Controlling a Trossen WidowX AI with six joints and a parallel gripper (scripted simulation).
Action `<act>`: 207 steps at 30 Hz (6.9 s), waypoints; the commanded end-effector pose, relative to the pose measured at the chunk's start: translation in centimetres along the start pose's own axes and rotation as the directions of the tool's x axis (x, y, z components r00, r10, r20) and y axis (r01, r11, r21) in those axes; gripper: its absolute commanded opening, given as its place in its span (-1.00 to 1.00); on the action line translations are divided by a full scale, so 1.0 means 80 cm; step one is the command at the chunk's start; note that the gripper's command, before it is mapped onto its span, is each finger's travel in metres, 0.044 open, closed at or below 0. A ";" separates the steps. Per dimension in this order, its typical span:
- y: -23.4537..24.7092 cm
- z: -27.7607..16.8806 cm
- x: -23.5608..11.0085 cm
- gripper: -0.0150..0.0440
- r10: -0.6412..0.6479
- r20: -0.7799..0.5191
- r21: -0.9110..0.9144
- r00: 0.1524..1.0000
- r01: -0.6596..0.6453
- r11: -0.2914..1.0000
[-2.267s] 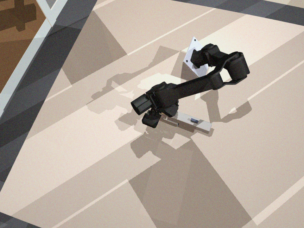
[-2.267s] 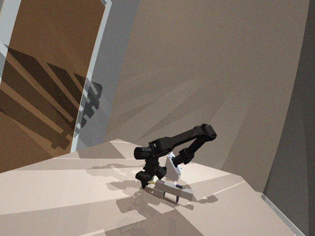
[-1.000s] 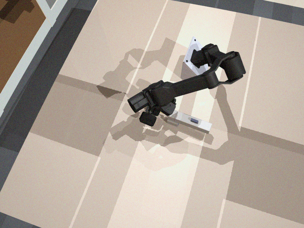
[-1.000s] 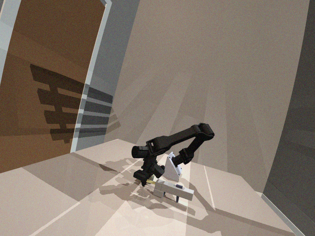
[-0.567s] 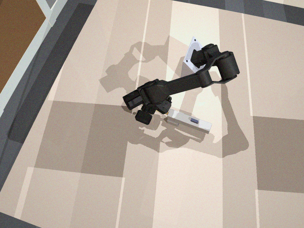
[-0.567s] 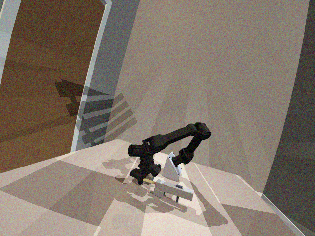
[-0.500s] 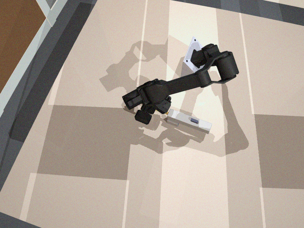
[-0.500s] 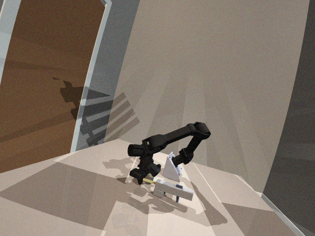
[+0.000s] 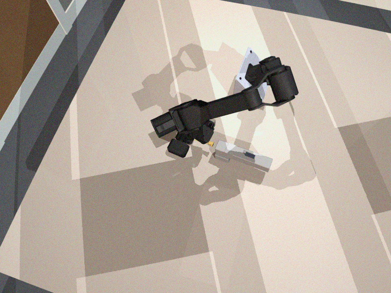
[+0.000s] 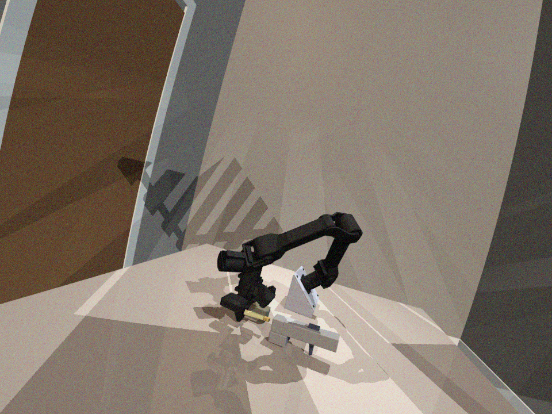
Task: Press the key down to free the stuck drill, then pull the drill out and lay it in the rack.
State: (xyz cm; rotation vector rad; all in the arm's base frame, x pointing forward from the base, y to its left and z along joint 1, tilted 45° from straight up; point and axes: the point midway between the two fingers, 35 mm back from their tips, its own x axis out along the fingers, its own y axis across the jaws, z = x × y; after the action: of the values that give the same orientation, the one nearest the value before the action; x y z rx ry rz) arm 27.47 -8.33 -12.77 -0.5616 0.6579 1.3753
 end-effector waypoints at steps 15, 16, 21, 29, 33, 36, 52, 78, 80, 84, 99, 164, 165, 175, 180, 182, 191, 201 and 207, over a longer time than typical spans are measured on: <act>0.000 -0.018 -0.005 -0.49 0.002 -0.005 -0.002 1.000 -0.002 1.000; 0.000 -0.018 -0.006 -0.49 0.002 -0.005 -0.002 1.000 -0.002 1.000; -0.001 -0.017 -0.010 -0.49 0.002 -0.005 -0.002 1.000 -0.002 1.000; -0.001 -0.016 -0.015 -0.49 0.002 -0.005 -0.002 1.000 -0.002 1.000; -0.002 -0.015 -0.018 -0.49 0.002 -0.005 -0.002 1.000 -0.002 1.000; -0.002 -0.015 -0.020 -0.49 0.002 -0.005 -0.002 1.000 -0.002 1.000; -0.002 -0.014 -0.031 -0.49 0.002 -0.006 -0.002 1.000 -0.002 1.000; -0.003 -0.013 -0.049 -0.49 0.002 -0.006 -0.002 1.000 -0.002 1.000; -0.003 -0.013 -0.051 -0.49 0.002 -0.006 -0.002 1.000 -0.002 1.000; -0.002 -0.013 -0.053 -0.49 0.002 -0.007 -0.002 1.000 -0.002 1.000; 0.027 -0.018 -0.054 -0.49 0.003 -0.007 -0.001 1.000 -0.003 1.000; 0.095 -0.034 -0.013 -0.49 0.005 -0.008 0.001 1.000 -0.005 1.000; 0.095 -0.034 -0.012 -0.49 0.005 -0.008 0.001 1.000 -0.005 1.000; 0.095 -0.033 0.002 -0.49 0.005 -0.007 0.001 1.000 -0.005 1.000; 0.095 -0.035 -0.002 -0.22 0.007 -0.013 -0.003 1.000 -0.007 1.000; 0.095 -0.035 -0.002 -0.05 0.007 -0.013 -0.003 1.000 -0.007 1.000; 0.095 -0.035 -0.002 0.75 0.007 -0.013 -0.003 1.000 -0.007 1.000; 0.096 -0.033 -0.039 1.00 0.005 -0.009 0.002 1.000 -0.005 1.000; 0.095 -0.034 -0.068 1.00 0.006 -0.010 0.002 1.000 -0.006 1.000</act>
State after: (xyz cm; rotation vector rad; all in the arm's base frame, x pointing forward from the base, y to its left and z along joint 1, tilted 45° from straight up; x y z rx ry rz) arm 19.43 -12.12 -11.68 -0.5612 0.6667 1.3737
